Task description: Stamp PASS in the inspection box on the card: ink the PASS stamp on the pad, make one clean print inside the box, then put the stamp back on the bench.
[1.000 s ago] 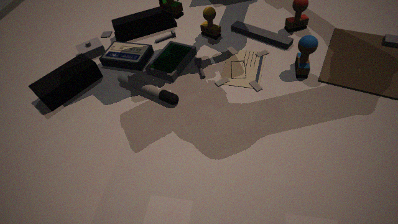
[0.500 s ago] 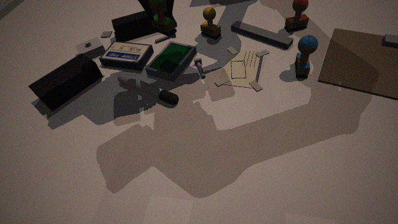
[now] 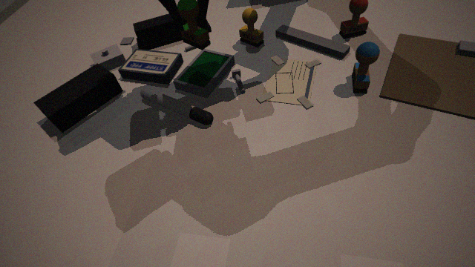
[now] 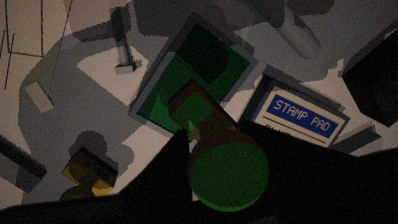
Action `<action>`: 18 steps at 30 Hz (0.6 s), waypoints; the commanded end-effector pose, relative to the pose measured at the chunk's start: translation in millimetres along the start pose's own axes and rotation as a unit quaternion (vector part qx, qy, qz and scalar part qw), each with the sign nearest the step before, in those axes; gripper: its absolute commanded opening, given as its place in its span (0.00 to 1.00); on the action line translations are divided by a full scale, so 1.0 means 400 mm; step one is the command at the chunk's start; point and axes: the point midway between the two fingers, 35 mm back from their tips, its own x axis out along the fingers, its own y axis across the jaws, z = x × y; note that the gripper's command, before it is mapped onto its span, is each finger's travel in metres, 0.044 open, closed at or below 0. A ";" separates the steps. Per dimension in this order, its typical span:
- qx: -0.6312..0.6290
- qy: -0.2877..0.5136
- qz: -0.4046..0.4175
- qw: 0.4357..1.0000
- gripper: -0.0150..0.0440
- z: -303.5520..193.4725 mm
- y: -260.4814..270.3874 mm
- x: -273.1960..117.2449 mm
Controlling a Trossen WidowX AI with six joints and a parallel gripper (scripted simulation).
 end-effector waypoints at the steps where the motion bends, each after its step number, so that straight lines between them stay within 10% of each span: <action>1: 0.002 -0.002 0.002 1.000 0.25 0.001 0.002 0.010; 18: 0.002 -0.002 0.002 1.000 0.25 0.002 0.002 0.039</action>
